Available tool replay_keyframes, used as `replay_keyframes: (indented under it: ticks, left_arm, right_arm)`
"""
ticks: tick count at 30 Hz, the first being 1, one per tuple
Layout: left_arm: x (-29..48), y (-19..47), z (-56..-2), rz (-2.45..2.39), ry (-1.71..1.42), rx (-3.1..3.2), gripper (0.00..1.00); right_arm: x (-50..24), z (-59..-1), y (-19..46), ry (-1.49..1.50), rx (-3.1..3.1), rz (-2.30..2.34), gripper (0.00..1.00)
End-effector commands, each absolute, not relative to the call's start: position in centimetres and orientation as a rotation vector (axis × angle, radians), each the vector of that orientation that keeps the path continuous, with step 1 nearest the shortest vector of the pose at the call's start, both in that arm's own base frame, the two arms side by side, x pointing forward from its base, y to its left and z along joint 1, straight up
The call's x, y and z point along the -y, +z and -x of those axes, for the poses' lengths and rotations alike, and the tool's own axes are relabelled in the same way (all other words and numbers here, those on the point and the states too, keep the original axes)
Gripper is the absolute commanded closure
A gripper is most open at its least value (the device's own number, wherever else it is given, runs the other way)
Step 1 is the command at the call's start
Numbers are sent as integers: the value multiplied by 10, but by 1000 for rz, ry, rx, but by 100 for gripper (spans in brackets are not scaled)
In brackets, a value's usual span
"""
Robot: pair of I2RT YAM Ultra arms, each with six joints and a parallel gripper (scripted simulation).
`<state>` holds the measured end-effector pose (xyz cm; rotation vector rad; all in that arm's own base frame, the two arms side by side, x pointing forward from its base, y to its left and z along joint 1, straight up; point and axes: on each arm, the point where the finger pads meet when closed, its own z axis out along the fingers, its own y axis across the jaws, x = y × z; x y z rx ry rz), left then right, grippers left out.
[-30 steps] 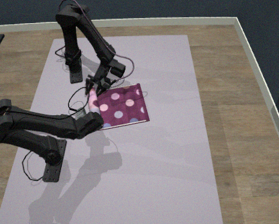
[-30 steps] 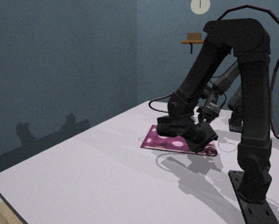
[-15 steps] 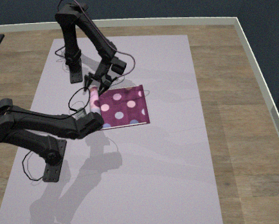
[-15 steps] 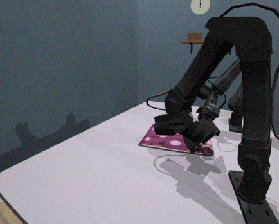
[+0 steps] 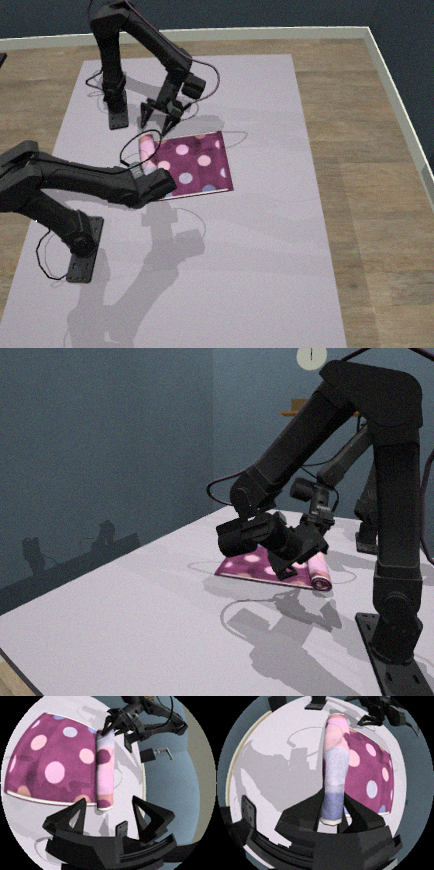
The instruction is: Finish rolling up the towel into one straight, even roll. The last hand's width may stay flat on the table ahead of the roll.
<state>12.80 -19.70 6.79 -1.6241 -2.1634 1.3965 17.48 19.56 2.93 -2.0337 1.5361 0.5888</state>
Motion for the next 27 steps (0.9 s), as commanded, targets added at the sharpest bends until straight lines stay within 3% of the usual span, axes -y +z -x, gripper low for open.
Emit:
replay_keyframes:
  ticks: [1, 12, 27]
  left_arm:
    - [196, 77, -128, 1676, 1400, 2135, 14]
    - [205, 80, -115, 1997, 1221, 2312, 10]
    - [224, 87, -85, 2716, 600, 2585, 4]
  right_arm:
    - [-191, -165, 28, 751, -1659, 2061, 78]
    - [-191, -165, 31, 1016, -1857, 2088, 78]
    - [-191, -165, 35, 1414, -2123, 2068, 78]
